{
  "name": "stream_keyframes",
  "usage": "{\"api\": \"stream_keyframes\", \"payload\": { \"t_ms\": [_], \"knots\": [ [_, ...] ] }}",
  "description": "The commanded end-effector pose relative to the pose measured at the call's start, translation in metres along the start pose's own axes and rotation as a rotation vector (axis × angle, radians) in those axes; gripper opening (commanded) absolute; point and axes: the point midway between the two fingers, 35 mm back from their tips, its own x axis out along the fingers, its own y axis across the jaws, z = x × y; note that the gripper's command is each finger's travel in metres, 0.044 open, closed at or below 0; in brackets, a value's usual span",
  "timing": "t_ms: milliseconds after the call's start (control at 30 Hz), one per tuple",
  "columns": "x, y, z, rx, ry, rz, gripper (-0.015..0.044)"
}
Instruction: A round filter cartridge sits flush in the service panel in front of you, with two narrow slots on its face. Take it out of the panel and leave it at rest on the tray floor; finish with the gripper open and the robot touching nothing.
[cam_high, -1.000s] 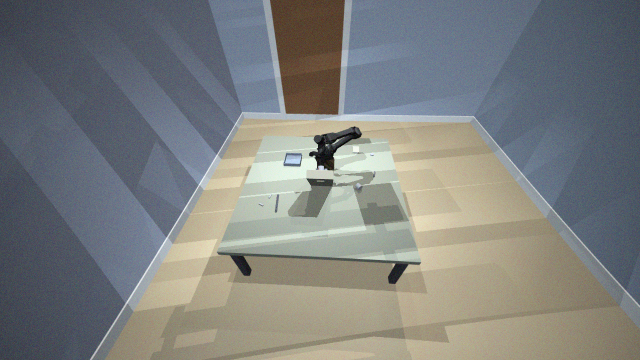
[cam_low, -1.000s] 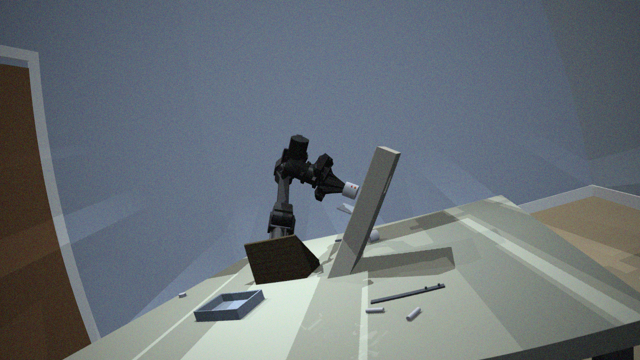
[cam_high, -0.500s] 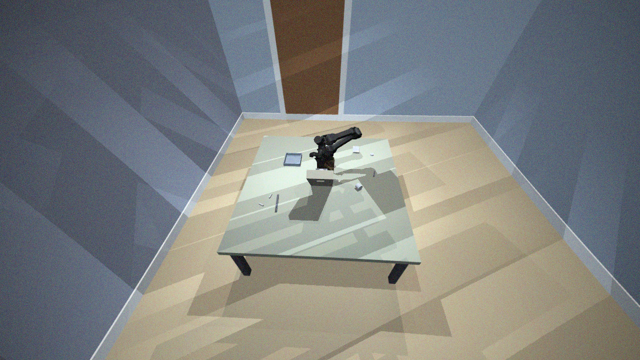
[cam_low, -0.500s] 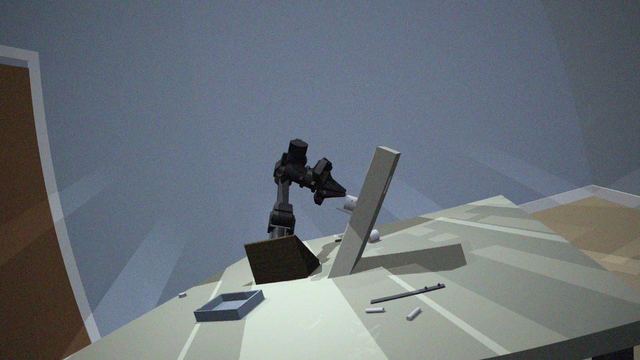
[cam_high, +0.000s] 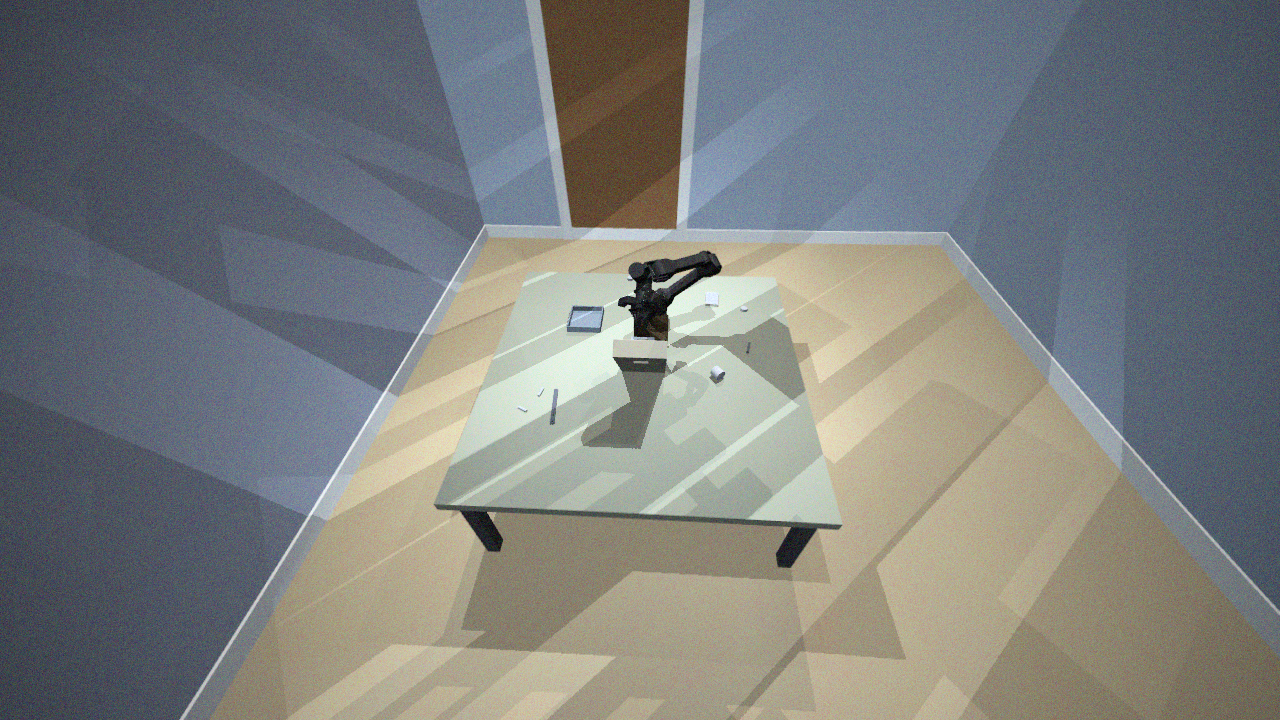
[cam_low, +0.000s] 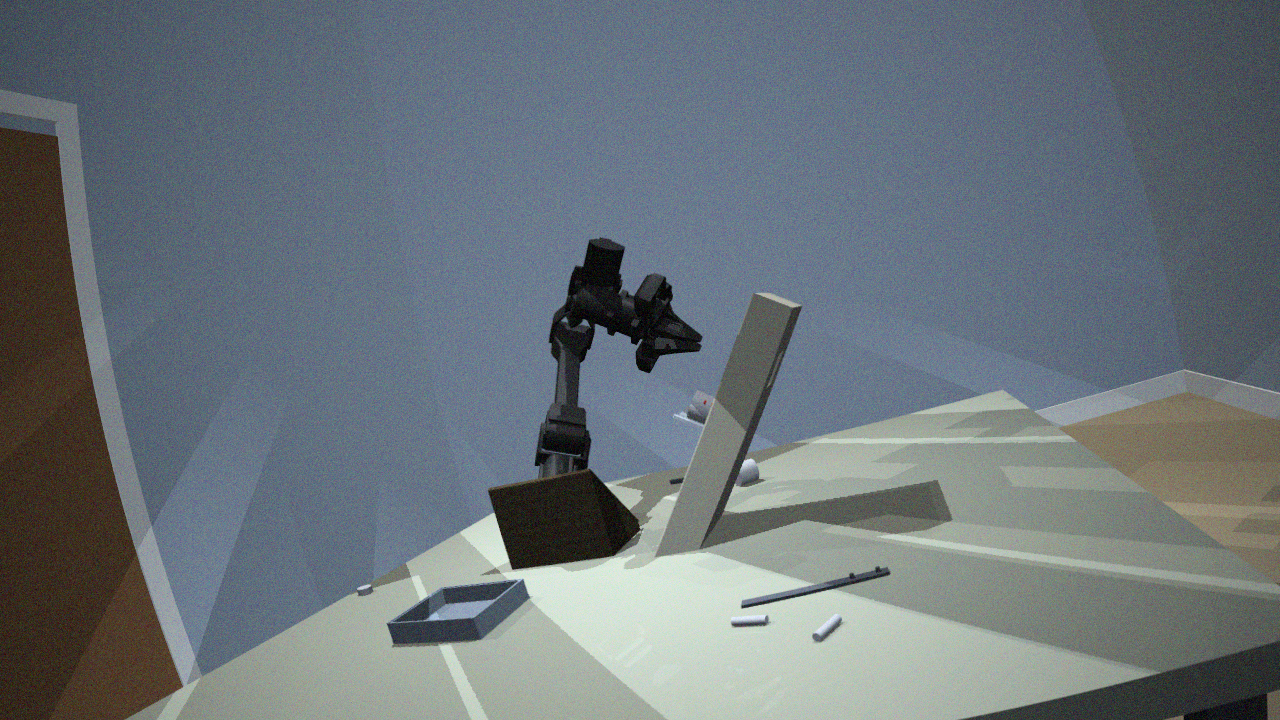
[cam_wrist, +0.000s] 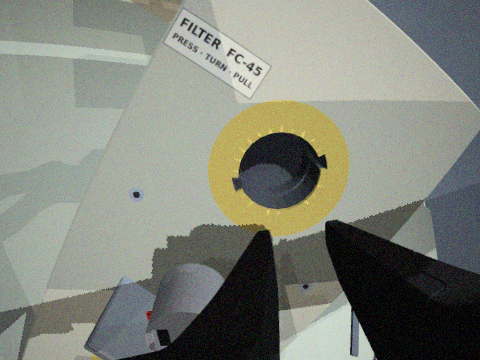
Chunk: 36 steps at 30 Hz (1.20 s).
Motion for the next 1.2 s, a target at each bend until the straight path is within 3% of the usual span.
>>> {"api": "stream_keyframes", "payload": {
  "t_ms": [0, 367, 467, 700, 1167],
  "knots": [
    [0.0, -0.005, 0.005, 0.019, 0.002, 0.008, 0.0099],
    [-0.046, -0.046, 0.051, -0.001, 0.001, 0.0, 0.0388],
    [-0.035, -0.034, 0.033, 0.137, 0.064, 0.036, 0.0309],
    [-0.009, 0.036, -0.044, 0.698, 0.411, 0.163, 0.0305],
    [0.006, 0.041, -0.051, 0.71, 0.423, 0.163, 0.0305]
  ]
}}
